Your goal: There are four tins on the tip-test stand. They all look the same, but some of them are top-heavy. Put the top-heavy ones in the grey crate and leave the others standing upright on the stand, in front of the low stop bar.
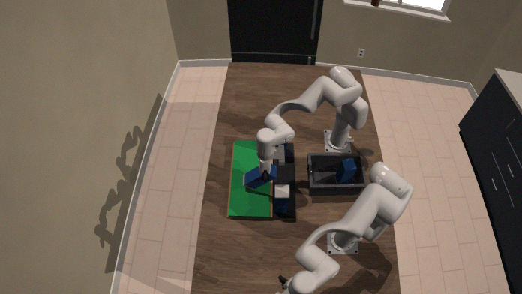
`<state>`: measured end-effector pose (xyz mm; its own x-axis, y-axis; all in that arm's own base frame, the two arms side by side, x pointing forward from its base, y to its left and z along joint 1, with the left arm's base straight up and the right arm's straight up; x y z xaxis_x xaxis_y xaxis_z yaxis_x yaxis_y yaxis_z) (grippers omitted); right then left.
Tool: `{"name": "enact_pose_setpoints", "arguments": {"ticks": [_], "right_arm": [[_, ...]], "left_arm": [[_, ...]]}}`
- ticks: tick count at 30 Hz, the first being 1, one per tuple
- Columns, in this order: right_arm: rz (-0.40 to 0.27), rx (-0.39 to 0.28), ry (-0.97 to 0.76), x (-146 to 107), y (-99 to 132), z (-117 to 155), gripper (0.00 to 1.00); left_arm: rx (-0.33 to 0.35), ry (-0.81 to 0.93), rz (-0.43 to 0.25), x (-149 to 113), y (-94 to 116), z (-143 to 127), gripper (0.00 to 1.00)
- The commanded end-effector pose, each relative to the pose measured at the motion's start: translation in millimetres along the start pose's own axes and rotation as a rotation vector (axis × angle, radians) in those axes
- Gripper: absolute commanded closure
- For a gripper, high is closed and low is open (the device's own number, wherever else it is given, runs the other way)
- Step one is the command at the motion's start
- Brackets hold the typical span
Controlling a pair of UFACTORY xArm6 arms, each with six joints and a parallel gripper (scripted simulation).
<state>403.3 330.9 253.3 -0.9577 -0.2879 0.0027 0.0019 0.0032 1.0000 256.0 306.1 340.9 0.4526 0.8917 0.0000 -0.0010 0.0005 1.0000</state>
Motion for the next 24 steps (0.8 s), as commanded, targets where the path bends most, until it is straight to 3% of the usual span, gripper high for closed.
{"name": "enact_pose_setpoints", "arguments": {"ticks": [1, 24], "right_arm": [[-0.006, -0.002, 0.0, -0.8, 3.3, 0.3, 0.26], [-0.006, -0.002, 0.001, -0.7, 10.3, 0.3, 0.26]], "left_arm": [[-0.001, 0.0, 0.004, 0.5, 1.5, 0.1, 0.0], [-0.001, 0.0, 0.004, 0.5, 1.5, 0.1, 0.0]]}}
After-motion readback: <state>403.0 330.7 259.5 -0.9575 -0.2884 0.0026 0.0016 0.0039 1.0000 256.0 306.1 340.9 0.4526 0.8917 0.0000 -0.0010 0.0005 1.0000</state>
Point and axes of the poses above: on each arm, the point where the finger pads meet when closed, its own y axis back along the fingers, its own z axis across the jaws, x = y × z, the point moved 9 cm from there along y, back along the fingers, and after that the axes turned 13 degrees about y, right-handed, at the moved point
